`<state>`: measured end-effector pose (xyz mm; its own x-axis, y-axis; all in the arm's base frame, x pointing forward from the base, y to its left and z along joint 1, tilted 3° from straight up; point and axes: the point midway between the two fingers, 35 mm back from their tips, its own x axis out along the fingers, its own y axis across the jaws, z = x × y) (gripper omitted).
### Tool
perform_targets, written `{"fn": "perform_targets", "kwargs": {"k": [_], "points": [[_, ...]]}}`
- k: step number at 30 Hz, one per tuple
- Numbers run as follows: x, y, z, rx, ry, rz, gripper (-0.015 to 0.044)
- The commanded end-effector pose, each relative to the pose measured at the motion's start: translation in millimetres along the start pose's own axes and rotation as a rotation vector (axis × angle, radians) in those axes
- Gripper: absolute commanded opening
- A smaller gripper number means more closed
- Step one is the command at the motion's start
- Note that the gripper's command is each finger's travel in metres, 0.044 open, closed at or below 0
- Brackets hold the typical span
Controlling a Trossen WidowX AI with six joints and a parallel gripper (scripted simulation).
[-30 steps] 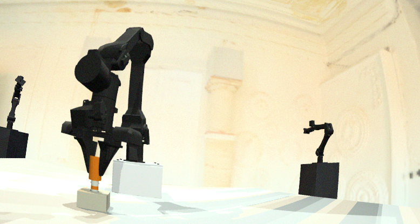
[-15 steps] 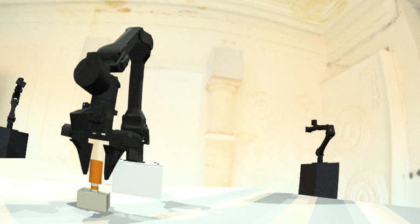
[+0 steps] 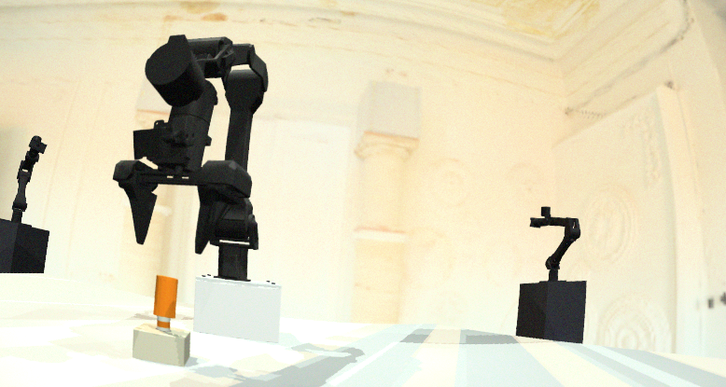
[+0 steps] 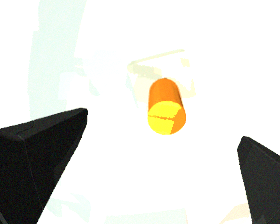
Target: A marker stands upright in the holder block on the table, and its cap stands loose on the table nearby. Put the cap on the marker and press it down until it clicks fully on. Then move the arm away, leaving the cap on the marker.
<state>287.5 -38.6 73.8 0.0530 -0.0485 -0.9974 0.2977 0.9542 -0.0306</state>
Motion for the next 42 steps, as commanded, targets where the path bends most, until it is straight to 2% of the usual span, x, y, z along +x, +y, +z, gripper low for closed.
{"fn": "perform_targets", "kwargs": {"k": [1,3,8,18,42], "points": [[-8.6,-0.3,-2.1,0.004,0.010,-0.002,0.0440],[-7.3,-0.6,-2.7,-0.053,0.010,-0.002,0.0387],[1.0,-2.2,-6.9,-0.420,0.011,0.000,0.0256],[1.4,-2.3,-7.1,-0.434,0.012,0.000,0.0000],[19.0,-2.4,-7.2,-0.434,0.012,0.000,0.0000]]}}
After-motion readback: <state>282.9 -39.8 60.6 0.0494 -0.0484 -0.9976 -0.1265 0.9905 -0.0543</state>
